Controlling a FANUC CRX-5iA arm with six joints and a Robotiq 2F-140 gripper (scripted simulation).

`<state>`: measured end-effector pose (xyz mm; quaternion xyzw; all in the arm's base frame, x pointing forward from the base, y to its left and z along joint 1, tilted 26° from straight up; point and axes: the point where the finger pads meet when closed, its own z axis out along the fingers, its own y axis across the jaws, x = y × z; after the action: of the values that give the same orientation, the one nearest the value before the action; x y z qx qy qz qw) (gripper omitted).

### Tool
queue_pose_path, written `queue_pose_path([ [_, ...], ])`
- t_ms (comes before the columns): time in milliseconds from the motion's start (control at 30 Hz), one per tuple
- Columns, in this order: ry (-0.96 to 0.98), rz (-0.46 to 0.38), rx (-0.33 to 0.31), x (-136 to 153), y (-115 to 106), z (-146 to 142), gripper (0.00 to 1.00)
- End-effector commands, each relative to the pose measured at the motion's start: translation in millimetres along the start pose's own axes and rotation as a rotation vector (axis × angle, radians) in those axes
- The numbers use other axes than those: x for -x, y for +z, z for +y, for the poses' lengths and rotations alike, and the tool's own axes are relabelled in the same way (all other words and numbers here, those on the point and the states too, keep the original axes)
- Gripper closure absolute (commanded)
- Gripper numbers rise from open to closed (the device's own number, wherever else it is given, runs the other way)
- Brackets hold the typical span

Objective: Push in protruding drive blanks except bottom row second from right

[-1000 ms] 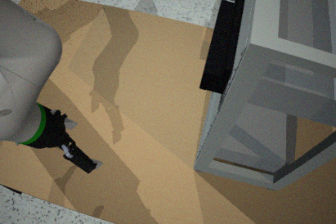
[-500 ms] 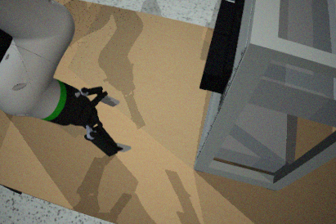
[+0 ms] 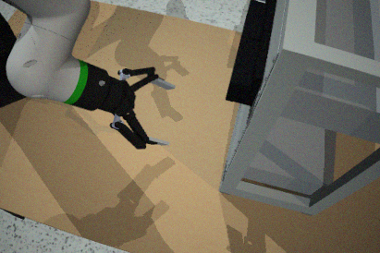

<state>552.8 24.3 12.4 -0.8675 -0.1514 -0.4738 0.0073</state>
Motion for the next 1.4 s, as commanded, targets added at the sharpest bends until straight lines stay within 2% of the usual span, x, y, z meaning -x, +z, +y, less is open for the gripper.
queue_pose_path([
  [0, 0.078, 0.045, 0.002, -10.9, 1.4, -10.9, 0.0],
  [233, 0.31, 0.177, -0.005, -40.7, -2.1, -39.9, 0.0],
  [500, 0.558, 0.323, -0.033, -69.3, -18.8, -65.0, 0.0],
  [567, 0.558, 0.323, -0.033, -69.3, -18.8, -65.0, 0.0],
  [1067, 0.932, 0.569, -0.144, -108.6, -74.3, -92.8, 0.0],
  [1133, 0.932, 0.569, -0.144, -108.6, -74.3, -92.8, 0.0],
  [1367, 1.057, 0.662, -0.212, -121.5, -103.9, -100.2, 0.0],
])
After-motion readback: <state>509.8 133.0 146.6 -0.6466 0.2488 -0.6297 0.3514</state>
